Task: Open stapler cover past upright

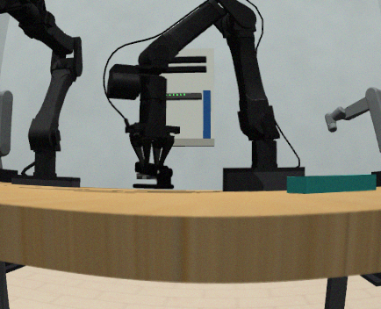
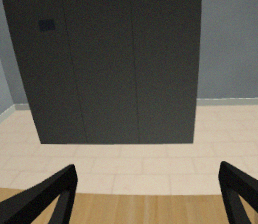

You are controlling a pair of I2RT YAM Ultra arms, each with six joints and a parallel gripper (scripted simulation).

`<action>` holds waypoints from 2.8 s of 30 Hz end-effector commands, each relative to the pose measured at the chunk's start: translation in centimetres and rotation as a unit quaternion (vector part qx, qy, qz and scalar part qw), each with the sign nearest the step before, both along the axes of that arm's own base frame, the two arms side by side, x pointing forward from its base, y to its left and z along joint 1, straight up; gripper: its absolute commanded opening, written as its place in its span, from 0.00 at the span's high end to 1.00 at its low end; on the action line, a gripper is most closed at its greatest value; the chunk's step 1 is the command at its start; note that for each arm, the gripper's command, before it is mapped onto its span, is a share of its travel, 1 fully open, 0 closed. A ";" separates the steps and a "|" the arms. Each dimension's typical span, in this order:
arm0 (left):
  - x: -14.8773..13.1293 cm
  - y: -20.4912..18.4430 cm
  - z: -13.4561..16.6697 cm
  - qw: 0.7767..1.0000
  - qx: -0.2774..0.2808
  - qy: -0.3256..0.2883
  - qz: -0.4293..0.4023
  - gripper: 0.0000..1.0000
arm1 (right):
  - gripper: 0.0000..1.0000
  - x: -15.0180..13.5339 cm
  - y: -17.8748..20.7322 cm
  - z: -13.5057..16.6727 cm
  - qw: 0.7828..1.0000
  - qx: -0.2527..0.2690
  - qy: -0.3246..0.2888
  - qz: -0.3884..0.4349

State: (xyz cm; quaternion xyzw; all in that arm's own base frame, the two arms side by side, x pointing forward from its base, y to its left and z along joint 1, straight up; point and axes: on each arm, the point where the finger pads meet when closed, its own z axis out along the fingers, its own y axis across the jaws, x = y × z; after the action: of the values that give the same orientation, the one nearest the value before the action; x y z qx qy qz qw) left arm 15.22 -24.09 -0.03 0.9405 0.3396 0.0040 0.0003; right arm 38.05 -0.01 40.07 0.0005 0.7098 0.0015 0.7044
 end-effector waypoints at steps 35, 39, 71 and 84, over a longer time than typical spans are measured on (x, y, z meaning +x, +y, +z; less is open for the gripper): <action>-0.4 -0.3 0.5 1.000 -0.024 -0.006 -0.001 0.38 | 0.00 0.0 0.1 1.1 1.000 -0.001 -0.010 -0.001; -0.6 -0.5 1.4 1.000 -0.028 -0.008 -0.002 0.38 | 0.00 0.0 0.1 1.1 1.000 -0.001 -0.010 -0.001; 0.0 -0.7 6.2 0.988 -0.058 0.008 0.140 0.00 | 0.00 0.0 0.1 1.1 1.000 -0.001 -0.010 -0.001; -0.5 0.5 7.5 0.917 -0.133 0.021 0.376 0.00 | 0.00 0.0 0.1 1.1 1.000 -0.001 -0.010 -0.001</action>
State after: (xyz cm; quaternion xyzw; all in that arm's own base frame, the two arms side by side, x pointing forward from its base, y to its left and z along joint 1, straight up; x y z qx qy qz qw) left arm 14.71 -23.08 6.74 0.7991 0.5947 -0.0432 0.0771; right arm 38.05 -0.01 40.07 0.0005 0.7098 0.0015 0.7044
